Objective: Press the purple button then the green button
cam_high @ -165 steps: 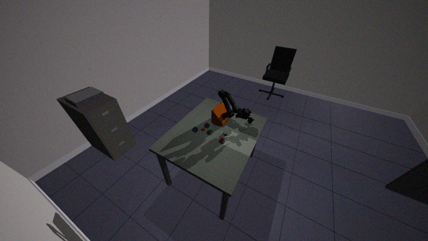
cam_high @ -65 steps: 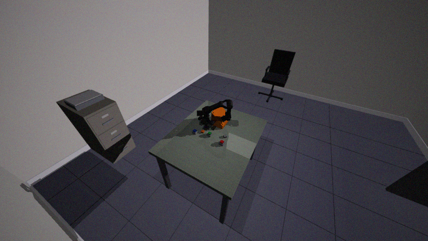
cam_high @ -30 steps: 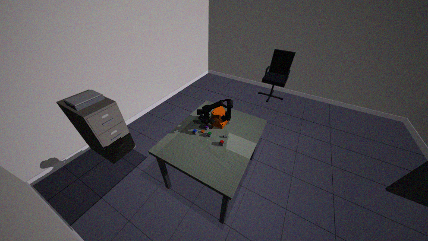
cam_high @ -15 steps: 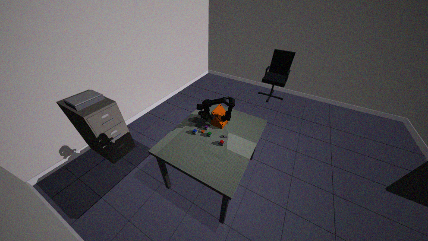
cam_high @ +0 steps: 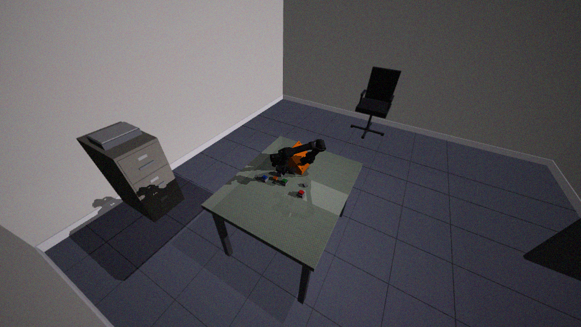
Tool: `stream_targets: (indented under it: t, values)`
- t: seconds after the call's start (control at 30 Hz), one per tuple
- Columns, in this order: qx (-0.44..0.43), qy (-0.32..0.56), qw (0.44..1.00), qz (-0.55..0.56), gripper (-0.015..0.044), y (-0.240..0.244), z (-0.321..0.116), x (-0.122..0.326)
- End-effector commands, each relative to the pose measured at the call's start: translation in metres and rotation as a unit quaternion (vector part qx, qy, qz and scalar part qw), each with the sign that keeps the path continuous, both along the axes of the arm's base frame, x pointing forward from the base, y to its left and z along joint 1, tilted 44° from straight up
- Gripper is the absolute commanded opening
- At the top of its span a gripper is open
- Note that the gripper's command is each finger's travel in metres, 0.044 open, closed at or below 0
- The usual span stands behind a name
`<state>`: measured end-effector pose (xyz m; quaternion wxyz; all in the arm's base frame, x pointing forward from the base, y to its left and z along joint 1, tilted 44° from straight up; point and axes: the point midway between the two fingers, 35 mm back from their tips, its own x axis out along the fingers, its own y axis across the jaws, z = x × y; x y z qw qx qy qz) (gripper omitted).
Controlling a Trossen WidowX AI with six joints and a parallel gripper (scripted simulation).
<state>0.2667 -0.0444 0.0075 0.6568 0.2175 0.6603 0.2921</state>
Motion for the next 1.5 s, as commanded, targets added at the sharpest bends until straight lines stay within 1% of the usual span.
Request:
stream_targets:
  t: [0.0, 0.83, 1.47]
  values:
    - [0.009, 0.01, 1.0, 0.004, 0.002, 0.027, -0.021, -0.007]
    - [0.01, 0.01, 1.0, 0.004, 0.002, 0.049, -0.044, -0.01]
    - [0.01, 0.01, 1.0, 0.004, 0.002, 0.049, -0.044, -0.01]
